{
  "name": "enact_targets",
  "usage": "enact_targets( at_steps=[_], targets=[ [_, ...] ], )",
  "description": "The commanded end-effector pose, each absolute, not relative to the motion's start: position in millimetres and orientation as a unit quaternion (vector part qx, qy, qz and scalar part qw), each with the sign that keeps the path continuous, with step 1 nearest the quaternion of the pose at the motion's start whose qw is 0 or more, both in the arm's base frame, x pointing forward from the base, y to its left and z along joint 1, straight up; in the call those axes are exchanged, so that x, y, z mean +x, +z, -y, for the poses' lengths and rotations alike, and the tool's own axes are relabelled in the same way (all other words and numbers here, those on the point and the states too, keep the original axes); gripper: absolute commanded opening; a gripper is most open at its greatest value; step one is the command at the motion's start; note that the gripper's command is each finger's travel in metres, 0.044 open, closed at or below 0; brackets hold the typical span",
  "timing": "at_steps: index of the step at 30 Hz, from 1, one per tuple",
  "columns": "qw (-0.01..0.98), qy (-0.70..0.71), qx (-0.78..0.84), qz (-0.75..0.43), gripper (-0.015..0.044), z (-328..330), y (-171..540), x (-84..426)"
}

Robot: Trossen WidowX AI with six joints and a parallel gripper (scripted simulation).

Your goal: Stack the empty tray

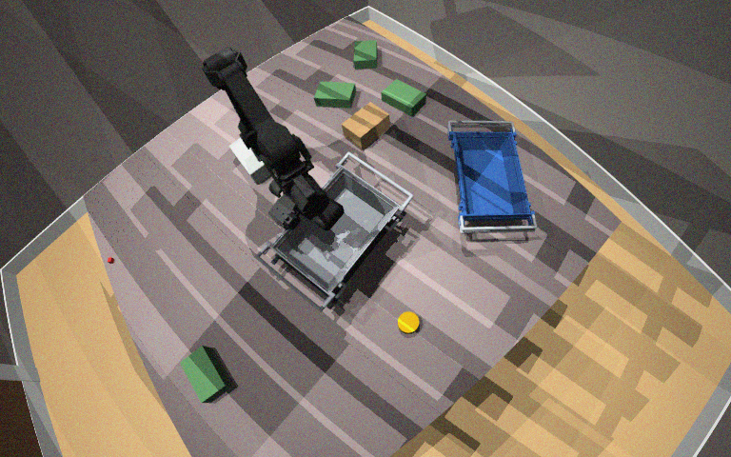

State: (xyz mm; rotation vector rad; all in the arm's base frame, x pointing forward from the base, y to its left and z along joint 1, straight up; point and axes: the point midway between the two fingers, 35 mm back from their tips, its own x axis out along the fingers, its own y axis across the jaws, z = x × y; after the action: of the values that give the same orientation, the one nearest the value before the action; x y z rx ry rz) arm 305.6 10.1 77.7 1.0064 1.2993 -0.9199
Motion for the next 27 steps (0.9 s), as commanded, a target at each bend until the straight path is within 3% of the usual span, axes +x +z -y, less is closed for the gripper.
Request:
enact_targets(
  at_steps=[1,27],
  targets=[
    [0.581,-0.406,0.420,-0.567,0.0000,-8.2,70.3,298.8],
    [0.584,-0.401,0.425,-0.563,0.0000,-8.6,67.7,300.5]
  ],
)
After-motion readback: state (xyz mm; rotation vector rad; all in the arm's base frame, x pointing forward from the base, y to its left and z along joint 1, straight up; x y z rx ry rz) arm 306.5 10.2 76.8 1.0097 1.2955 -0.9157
